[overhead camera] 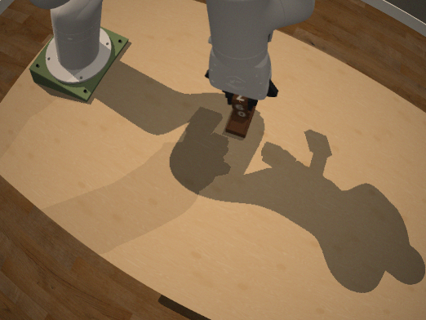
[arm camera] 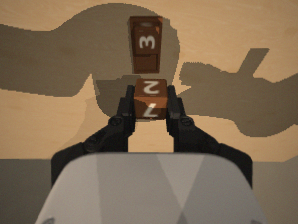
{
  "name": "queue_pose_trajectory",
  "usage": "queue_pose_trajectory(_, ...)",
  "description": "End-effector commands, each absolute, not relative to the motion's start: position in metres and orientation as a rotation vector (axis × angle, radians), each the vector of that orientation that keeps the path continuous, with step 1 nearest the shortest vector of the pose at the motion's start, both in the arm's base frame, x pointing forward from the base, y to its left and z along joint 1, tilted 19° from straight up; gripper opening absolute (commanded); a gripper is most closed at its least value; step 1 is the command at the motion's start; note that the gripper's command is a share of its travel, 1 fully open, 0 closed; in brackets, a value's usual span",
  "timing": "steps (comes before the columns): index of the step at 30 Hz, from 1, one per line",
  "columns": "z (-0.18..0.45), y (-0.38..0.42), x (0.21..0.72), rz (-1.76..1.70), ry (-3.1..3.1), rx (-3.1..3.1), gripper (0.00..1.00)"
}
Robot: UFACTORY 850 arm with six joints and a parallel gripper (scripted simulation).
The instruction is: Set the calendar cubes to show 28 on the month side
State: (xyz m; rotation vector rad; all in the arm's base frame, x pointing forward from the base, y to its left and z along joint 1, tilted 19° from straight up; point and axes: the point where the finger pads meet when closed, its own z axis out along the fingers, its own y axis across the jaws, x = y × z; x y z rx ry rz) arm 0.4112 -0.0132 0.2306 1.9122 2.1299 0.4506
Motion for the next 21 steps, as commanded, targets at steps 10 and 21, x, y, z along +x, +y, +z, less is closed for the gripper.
queue_pose_trajectory(10,0.2405,-0.0127,0.4089,0.343,2.135,1.940,0.29)
queue_pose_trajectory(21,0.2405,-0.0127,0.4089,0.338,2.160,1.908,0.29)
